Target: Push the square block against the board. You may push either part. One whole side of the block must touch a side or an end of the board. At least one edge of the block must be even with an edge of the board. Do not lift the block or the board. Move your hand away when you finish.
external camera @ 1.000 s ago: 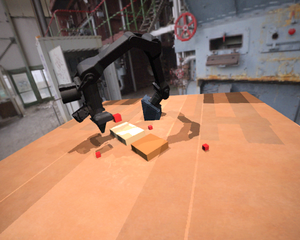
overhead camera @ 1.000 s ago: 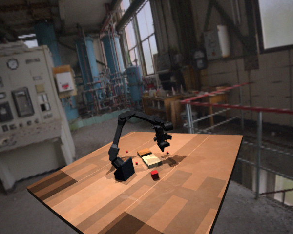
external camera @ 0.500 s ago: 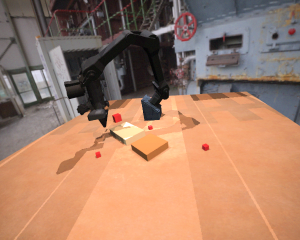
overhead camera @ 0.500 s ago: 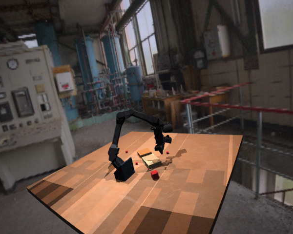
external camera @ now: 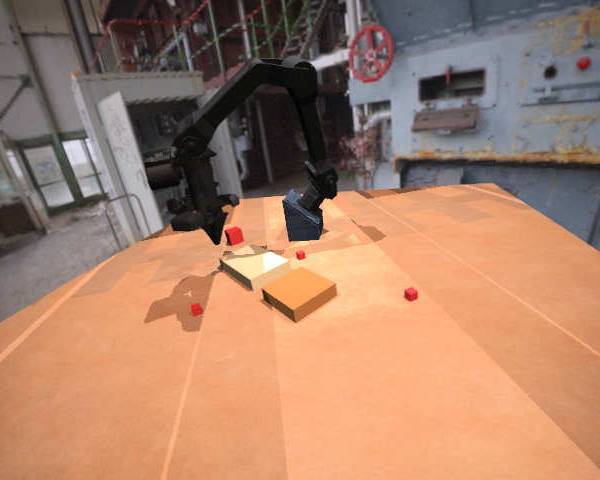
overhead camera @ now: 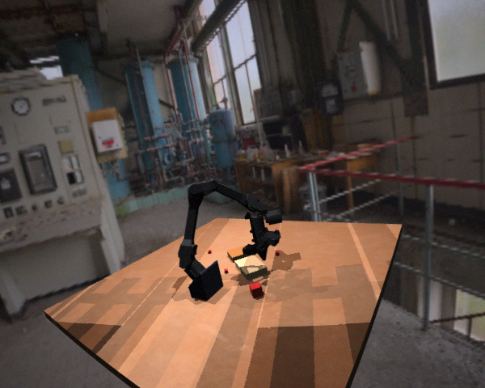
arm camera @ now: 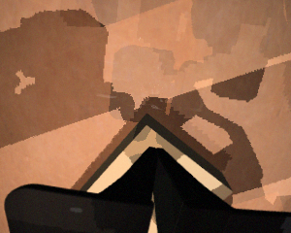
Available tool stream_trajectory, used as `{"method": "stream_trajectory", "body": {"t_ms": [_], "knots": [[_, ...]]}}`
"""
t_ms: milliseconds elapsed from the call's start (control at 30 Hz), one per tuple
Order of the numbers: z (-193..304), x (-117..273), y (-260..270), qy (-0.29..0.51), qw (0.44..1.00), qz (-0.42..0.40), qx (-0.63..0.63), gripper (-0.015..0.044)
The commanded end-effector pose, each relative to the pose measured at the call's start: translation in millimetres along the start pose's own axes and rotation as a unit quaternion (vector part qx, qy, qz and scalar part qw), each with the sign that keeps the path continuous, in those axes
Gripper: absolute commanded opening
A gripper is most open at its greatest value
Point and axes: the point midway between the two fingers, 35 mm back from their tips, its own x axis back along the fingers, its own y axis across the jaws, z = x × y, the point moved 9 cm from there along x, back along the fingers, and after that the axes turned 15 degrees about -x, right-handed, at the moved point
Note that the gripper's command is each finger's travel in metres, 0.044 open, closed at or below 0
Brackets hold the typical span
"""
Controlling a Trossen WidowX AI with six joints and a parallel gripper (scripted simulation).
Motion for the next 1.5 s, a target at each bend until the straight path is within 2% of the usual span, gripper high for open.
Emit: {"method": "stream_trajectory", "body": {"t_ms": [0,400,633,733,800,1467], "knots": [[-5.0,0.0,-14.2,-0.002,0.997,0.002,-0.075,0.0000],[-16.1,-2.6,-48.0,-0.001,0.964,0.005,-0.266,0.0000],[-16.3,-5.8,-48.3,-0.001,0.963,0.006,-0.269,0.0000],[-16.2,-46.0,-48.2,0.000,0.963,0.006,-0.269,0.0000],[-15.7,-58.0,-49.3,0.000,0.963,0.006,-0.268,0.0000],[-2.6,-57.5,-44.4,0.000,0.963,0.005,-0.269,0.0000]]}}
